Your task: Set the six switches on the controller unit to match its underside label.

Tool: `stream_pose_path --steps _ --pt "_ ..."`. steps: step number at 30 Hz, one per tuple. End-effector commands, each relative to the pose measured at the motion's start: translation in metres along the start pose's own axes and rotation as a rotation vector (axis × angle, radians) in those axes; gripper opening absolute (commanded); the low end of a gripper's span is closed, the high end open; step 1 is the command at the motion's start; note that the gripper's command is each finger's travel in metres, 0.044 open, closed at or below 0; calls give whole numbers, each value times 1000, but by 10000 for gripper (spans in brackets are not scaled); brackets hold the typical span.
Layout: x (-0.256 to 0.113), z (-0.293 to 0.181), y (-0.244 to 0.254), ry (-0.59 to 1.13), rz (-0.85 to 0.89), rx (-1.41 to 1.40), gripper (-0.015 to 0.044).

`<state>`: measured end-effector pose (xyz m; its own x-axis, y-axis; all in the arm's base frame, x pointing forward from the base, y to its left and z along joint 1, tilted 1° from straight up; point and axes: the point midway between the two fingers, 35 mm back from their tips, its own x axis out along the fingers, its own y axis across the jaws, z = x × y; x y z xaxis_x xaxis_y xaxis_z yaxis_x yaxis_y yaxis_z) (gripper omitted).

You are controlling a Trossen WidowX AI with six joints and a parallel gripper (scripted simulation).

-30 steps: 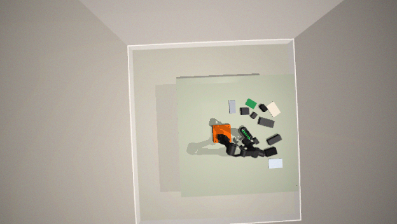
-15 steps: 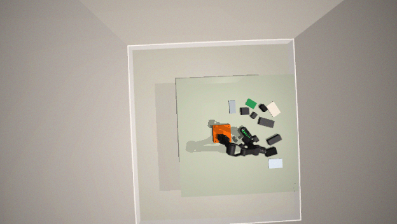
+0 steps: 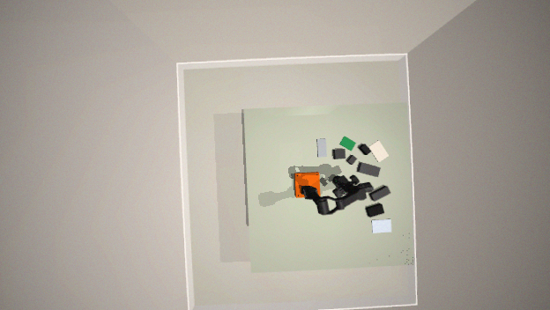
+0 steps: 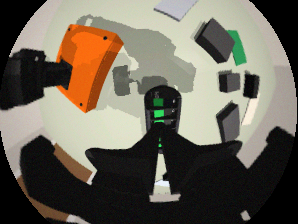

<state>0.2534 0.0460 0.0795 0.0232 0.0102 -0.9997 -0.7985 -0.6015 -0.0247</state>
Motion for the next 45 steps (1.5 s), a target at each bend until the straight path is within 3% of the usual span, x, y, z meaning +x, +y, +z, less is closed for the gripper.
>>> stream_pose_path --steps 1,28,45 --pt "2 0 -1 8 5 4 0" --pt "42 -1 -1 -5 3 7 0" --pt "43 -1 -1 -5 3 7 0"
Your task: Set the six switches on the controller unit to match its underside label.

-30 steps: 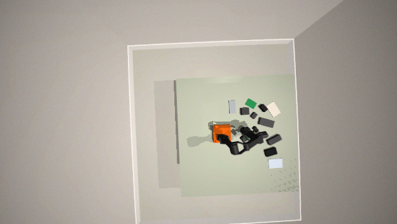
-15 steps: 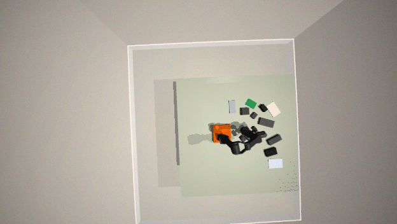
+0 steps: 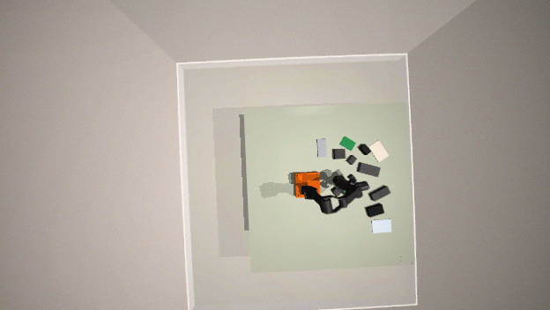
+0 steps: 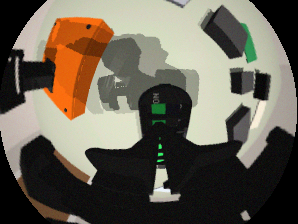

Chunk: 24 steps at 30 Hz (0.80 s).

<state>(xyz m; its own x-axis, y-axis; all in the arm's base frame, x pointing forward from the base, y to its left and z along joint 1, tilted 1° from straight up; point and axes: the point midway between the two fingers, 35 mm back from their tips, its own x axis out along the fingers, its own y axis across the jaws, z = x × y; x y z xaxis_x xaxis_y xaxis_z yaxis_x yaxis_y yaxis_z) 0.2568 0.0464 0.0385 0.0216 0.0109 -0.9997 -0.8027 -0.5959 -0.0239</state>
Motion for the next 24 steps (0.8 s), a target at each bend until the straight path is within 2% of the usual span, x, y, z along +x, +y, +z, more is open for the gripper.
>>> stream_pose_path --steps 1,24 --pt "2 1 1 -4 2 0 0" --pt "-1 1 0 -3 -1 0 0"
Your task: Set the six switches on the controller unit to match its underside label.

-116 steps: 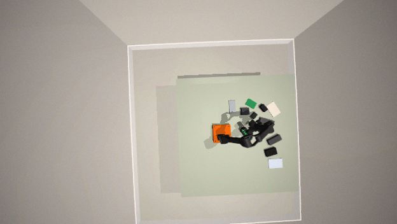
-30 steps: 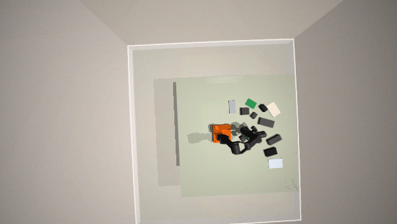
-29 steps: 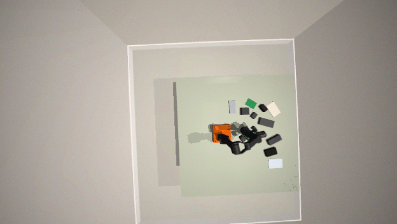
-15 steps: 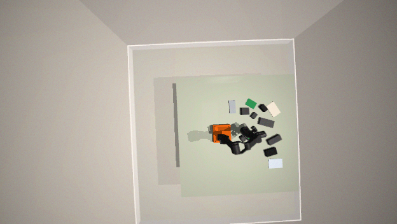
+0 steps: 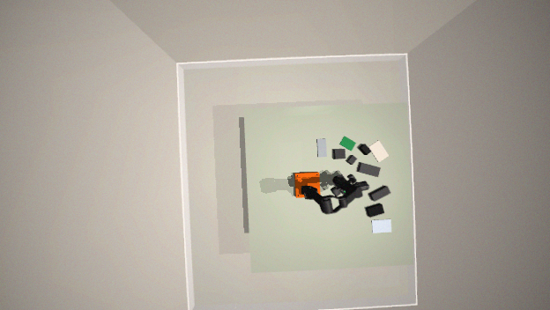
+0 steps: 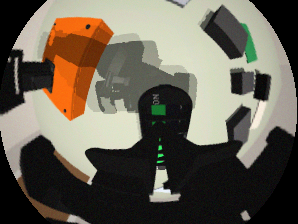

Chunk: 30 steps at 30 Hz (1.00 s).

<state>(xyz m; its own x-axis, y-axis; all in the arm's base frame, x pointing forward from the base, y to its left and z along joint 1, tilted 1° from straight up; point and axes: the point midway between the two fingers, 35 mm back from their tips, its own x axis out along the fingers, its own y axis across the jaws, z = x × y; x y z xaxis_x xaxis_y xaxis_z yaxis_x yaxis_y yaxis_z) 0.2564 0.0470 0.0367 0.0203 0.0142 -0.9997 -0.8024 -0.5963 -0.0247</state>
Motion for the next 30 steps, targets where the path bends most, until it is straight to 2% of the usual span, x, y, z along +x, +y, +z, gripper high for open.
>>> stream_pose_path --steps 1,3,5,10,15,30 --pt "-10 0 0 0 1 0 0" --pt "-35 0 0 0 2 1 0" --pt "-45 0 1 0 3 1 0" --pt "-45 -2 1 0 3 1 0" --pt "-45 -39 1 3 3 2 0" --pt "-27 -40 1 3 3 3 0"
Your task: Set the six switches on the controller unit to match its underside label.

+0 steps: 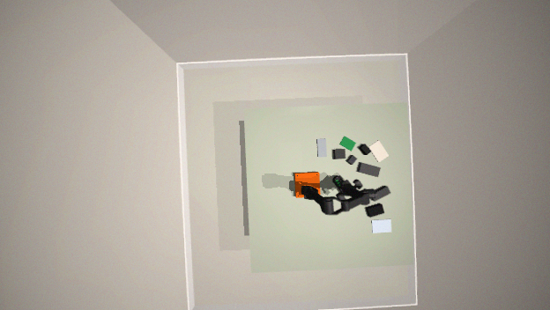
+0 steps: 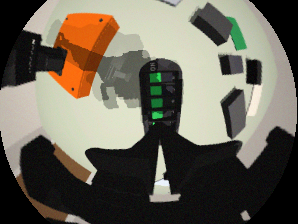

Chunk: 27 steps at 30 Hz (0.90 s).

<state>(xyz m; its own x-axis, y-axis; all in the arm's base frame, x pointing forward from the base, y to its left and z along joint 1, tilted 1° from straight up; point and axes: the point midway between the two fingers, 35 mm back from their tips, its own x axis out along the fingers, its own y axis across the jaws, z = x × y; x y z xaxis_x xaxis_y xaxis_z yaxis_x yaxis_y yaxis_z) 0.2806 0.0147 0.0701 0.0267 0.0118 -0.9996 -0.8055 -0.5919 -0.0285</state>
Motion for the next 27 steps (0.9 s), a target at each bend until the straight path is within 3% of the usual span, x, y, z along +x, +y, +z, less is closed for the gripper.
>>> stream_pose_path --steps 1,27 --pt "8 1 2 -3 7 -3 0" --pt "33 1 3 -3 7 -4 0"
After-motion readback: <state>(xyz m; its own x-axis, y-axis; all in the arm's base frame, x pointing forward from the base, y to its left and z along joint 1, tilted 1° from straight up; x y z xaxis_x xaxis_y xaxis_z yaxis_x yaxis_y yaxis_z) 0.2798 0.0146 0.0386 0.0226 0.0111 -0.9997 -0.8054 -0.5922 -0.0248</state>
